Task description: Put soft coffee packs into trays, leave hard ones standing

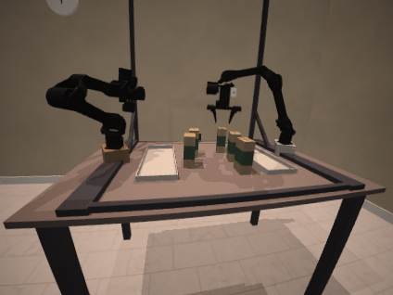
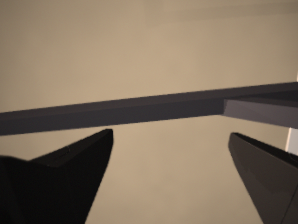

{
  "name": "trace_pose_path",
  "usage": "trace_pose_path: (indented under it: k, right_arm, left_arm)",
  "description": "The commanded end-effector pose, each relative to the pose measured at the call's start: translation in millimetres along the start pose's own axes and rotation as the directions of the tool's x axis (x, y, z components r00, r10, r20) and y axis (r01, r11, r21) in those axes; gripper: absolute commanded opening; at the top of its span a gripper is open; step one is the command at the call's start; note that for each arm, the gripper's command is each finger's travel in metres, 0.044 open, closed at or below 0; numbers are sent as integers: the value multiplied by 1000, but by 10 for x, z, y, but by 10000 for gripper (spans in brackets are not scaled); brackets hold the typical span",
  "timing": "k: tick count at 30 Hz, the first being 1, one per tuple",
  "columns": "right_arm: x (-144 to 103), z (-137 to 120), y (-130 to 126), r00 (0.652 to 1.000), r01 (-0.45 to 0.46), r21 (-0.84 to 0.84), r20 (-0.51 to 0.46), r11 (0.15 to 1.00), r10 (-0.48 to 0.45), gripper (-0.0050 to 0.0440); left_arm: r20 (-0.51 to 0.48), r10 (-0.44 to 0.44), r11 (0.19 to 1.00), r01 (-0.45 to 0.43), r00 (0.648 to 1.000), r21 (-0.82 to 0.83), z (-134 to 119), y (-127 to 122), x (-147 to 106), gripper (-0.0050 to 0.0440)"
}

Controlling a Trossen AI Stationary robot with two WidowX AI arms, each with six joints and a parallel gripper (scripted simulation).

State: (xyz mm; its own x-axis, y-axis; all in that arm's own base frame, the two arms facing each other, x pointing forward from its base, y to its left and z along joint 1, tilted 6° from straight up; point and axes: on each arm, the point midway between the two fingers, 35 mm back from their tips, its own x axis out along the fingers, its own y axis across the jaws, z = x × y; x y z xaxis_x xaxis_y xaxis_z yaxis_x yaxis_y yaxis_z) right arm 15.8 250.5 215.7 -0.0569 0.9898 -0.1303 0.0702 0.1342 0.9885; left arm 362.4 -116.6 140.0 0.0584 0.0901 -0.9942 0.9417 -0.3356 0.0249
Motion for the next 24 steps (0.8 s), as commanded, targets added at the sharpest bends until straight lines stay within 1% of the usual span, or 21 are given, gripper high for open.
trace_pose_path:
  k: [1, 3, 4, 6, 8, 10, 13, 14, 15, 20, 21, 23, 24]
  right_arm:
    - [40, 303, 111, 991, 61, 38, 116, 997, -65, 363]
    - [49, 469, 117, 978, 99, 67, 177, 993, -110, 363]
    - [51, 505, 118, 974, 109, 74, 193, 991, -122, 363]
    - [51, 505, 118, 974, 109, 74, 193, 991, -122, 363]
    - [31, 670, 114, 954, 143, 110, 250, 984, -167, 363]
    - [31, 670, 114, 954, 143, 110, 250, 984, -167, 363]
    - [0, 919, 109, 914, 189, 166, 330, 968, -235, 363]
    - [-6, 966, 108, 907, 196, 176, 342, 965, -247, 363]
    - [-6, 966, 108, 907, 196, 176, 342, 965, -247, 363]
    - [-131, 1363, 76, 816, 251, 288, 451, 924, -362, 363]
    - [-148, 1418, 72, 806, 255, 299, 460, 920, -373, 363]
    - [-148, 1418, 72, 806, 255, 299, 460, 920, -373, 363]
    - [-187, 1491, 61, 785, 262, 324, 477, 909, -396, 363]
  left_arm:
    - [5, 29, 1000, -29, 1000, 1, -5, 15, -100, 358]
    - [5, 29, 1000, -29, 1000, 1, -5, 15, -100, 358]
    - [5, 29, 1000, -29, 1000, 1, -5, 15, -100, 358]
    - [5, 29, 1000, -29, 1000, 1, -5, 15, -100, 358]
    - [5, 29, 1000, -29, 1000, 1, -5, 15, -100, 358]
    - [5, 29, 1000, -29, 1000, 1, -5, 15, -100, 358]
    - [5, 29, 1000, -29, 1000, 1, -5, 15, -100, 358]
    - [5, 29, 1000, -29, 1000, 1, -5, 15, -100, 358]
    - [5, 29, 1000, -29, 1000, 1, -5, 15, -100, 358]
    - [5, 29, 1000, -29, 1000, 1, -5, 15, -100, 358]
    - [5, 29, 1000, -29, 1000, 1, -5, 15, -100, 358]
    - [5, 29, 1000, -29, 1000, 1, -5, 15, -100, 358]
    - [5, 29, 1000, -29, 1000, 1, -5, 15, -100, 358]
